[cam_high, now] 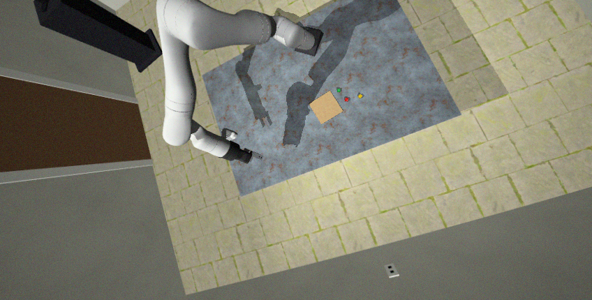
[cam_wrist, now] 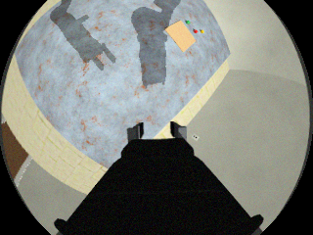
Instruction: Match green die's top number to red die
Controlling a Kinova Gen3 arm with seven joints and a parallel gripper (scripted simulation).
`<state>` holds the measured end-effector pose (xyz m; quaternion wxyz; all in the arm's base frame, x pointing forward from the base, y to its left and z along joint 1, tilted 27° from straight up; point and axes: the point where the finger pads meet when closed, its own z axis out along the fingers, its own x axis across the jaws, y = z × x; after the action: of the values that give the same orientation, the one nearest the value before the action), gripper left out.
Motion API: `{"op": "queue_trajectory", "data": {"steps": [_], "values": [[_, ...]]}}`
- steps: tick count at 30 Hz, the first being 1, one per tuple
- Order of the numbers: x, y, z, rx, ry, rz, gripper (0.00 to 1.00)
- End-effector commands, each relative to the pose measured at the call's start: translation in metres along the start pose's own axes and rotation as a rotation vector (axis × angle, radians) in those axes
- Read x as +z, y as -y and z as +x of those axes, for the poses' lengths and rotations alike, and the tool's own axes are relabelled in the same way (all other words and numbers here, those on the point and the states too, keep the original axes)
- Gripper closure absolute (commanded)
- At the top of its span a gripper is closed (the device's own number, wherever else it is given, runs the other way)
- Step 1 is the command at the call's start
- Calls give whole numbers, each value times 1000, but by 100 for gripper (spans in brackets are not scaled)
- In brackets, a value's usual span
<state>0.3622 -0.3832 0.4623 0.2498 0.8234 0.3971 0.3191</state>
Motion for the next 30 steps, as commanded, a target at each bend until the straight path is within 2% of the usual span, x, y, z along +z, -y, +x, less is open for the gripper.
{"op": "queue_trajectory", "data": {"steps": [1, 22, 26, 30], "values": [[-1, -1, 0, -1, 0, -2, 0], [-1, 0, 3, 0, -1, -2, 0], [-1, 2, 13, 7, -8, 0, 0], [-2, 8, 33, 20, -22, 6, 0]]}}
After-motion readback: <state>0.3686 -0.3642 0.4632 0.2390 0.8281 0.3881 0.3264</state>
